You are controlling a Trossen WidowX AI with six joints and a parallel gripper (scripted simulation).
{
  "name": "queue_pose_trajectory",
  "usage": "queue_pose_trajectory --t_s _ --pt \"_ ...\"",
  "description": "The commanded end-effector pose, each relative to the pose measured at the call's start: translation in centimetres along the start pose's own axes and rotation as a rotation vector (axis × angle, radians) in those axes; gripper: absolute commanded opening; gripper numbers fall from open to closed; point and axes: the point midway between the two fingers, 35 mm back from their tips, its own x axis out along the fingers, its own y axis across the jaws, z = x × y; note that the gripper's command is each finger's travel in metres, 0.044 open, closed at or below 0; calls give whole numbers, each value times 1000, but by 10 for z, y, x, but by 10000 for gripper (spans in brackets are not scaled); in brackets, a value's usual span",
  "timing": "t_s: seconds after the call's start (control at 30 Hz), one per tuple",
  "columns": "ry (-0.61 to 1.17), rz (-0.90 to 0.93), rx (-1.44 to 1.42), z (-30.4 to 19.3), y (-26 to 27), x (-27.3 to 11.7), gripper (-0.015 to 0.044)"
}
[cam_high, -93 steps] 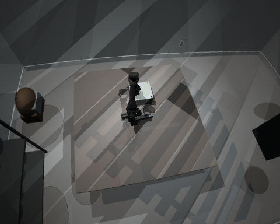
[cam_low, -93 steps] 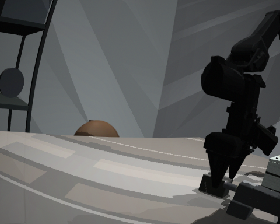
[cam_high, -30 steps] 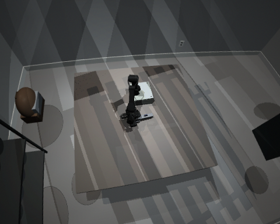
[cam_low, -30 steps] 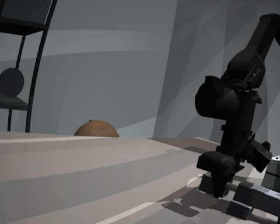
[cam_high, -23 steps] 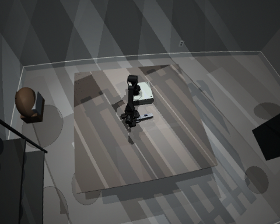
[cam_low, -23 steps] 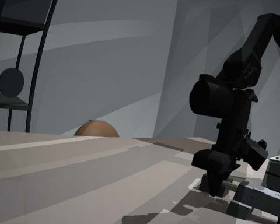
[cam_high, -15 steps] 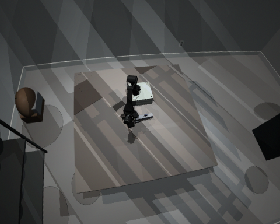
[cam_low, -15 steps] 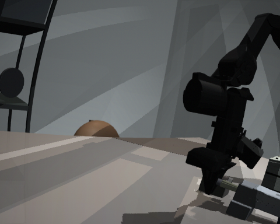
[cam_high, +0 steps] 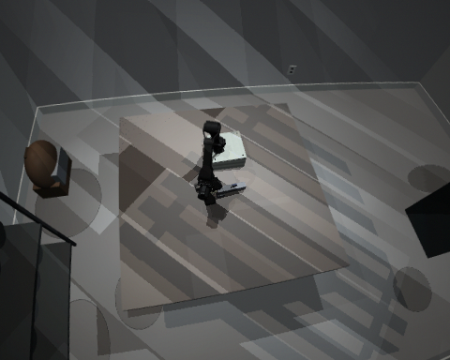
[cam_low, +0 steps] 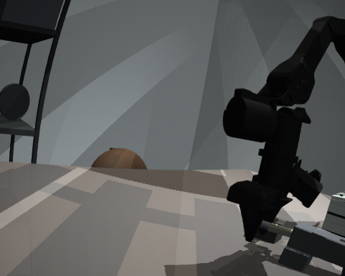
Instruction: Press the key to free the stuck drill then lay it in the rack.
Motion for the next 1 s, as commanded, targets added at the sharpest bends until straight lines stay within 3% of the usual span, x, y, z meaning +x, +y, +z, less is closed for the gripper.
queue_pose_trajectory --t_s 0.0,0.13,0.97 --pt "0 0 2 1 0 0 341" --pt "-1 2 0 4 0 2 440" --pt "-2 3 0 16 -1 6 440"
